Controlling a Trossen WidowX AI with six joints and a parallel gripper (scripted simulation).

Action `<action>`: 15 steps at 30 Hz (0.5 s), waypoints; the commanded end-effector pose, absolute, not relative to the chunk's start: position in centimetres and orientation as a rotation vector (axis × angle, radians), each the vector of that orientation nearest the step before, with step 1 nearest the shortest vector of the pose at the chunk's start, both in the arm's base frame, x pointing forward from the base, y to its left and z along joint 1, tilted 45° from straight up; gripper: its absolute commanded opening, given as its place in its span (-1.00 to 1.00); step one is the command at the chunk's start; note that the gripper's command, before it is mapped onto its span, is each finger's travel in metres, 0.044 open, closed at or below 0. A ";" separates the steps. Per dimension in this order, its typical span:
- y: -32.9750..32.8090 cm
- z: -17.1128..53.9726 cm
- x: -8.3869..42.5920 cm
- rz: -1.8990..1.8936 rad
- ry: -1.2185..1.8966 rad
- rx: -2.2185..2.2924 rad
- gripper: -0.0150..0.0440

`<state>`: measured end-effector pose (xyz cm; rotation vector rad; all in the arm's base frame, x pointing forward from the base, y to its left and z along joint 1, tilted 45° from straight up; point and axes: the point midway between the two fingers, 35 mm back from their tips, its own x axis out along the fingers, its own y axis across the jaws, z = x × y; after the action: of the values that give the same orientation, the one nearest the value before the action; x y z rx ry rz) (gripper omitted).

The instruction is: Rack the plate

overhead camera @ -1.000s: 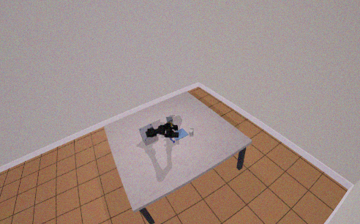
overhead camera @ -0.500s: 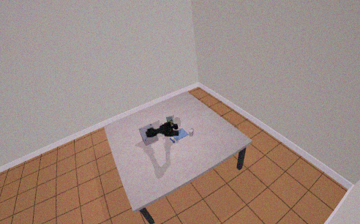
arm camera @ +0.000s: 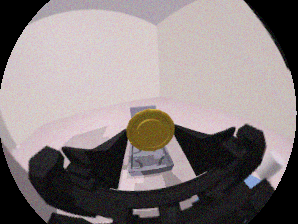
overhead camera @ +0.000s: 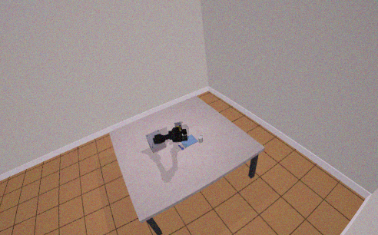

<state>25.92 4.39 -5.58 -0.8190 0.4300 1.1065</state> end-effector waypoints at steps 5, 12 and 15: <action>3.4 -7.1 25.7 1.108 0.432 -0.818 -0.49; 3.5 -7.1 25.3 1.107 0.451 -0.809 -0.49; 3.5 -7.1 25.3 1.107 0.451 -0.809 -0.49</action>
<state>25.34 3.45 -7.15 -0.8095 0.4502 1.1077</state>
